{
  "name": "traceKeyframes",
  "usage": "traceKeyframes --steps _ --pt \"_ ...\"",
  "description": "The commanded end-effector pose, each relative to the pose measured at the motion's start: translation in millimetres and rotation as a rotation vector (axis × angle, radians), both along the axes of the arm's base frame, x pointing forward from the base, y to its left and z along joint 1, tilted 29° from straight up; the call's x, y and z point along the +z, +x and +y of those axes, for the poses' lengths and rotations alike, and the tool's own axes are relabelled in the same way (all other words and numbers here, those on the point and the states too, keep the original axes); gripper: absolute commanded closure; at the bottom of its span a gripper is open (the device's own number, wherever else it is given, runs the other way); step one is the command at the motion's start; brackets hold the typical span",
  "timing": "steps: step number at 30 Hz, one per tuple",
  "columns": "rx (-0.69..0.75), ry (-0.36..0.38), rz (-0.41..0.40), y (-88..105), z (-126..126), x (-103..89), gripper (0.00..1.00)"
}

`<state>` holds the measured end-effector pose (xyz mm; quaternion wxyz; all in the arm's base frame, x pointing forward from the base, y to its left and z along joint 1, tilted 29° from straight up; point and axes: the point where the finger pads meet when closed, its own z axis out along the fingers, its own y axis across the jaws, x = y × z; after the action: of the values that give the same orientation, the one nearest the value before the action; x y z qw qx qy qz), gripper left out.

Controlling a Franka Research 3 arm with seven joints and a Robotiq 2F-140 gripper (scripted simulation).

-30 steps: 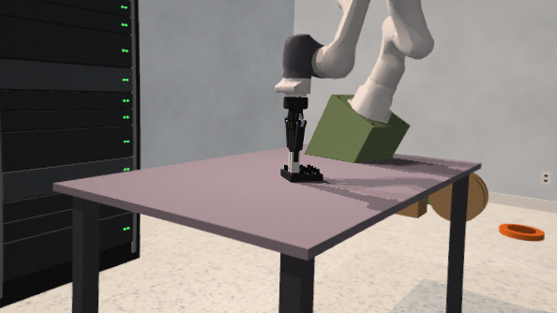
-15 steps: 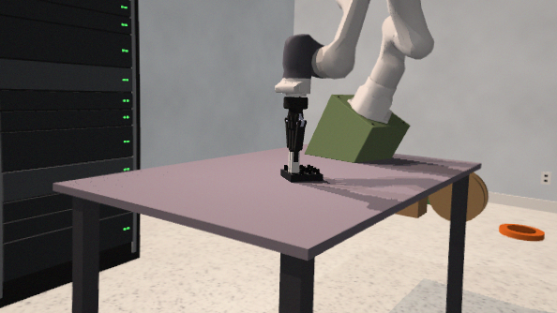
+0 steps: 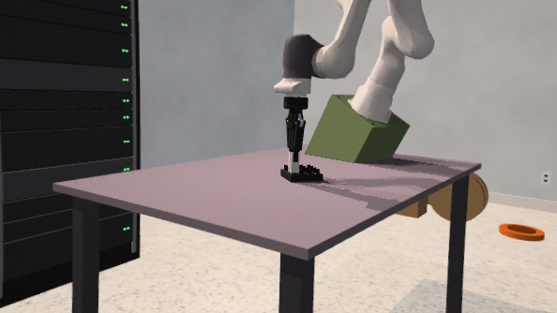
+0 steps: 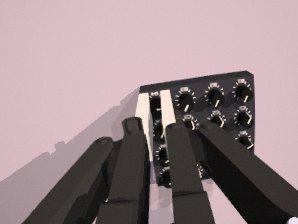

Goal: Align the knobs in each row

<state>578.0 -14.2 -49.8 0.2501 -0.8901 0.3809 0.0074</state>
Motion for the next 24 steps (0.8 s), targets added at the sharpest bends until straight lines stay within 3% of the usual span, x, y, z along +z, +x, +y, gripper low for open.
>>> traceKeyframes --steps 1,24 --pt "-0.057 0.011 0.029 0.5 -0.8 -0.5 0.95" --pt "-0.396 0.079 0.204 0.5 -0.8 -0.5 0.95"
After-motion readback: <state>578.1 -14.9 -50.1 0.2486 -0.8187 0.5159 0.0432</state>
